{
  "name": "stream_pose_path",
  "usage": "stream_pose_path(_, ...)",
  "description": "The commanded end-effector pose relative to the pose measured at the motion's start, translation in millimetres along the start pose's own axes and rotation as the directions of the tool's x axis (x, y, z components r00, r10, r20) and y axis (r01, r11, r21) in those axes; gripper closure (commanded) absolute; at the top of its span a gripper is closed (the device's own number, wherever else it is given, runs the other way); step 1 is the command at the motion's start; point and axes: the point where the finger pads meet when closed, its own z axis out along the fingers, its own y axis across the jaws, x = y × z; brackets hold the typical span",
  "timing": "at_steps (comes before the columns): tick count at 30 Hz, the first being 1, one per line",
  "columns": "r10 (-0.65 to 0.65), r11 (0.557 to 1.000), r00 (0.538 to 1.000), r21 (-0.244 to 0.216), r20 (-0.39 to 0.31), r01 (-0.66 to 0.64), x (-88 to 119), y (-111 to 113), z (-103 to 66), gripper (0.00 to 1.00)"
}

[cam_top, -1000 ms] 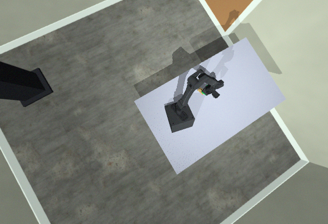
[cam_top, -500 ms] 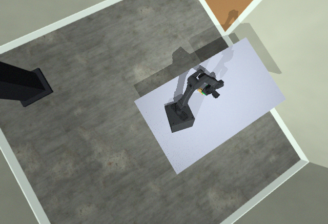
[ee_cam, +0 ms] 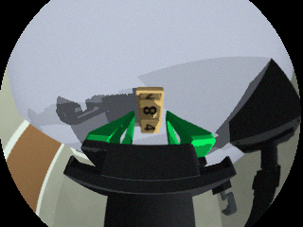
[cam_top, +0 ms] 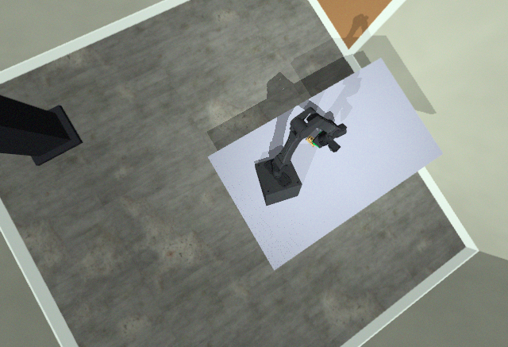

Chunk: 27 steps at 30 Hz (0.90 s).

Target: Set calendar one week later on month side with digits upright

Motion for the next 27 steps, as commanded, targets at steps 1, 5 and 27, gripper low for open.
stream_pose_path(1, 0.008, 1.000, 1.000, -0.010, 0.017, -0.008, -11.2, 3.9, -2.0, 0.55)
stream_pose_path(5, 0.008, 1.000, 1.000, -0.010, 0.017, -0.008, -11.2, 3.9, -2.0, 0.55)
stream_pose_path(27, 0.007, 1.000, 1.000, -0.012, 0.018, -0.006, -12.3, 5.8, -3.3, 0.55)
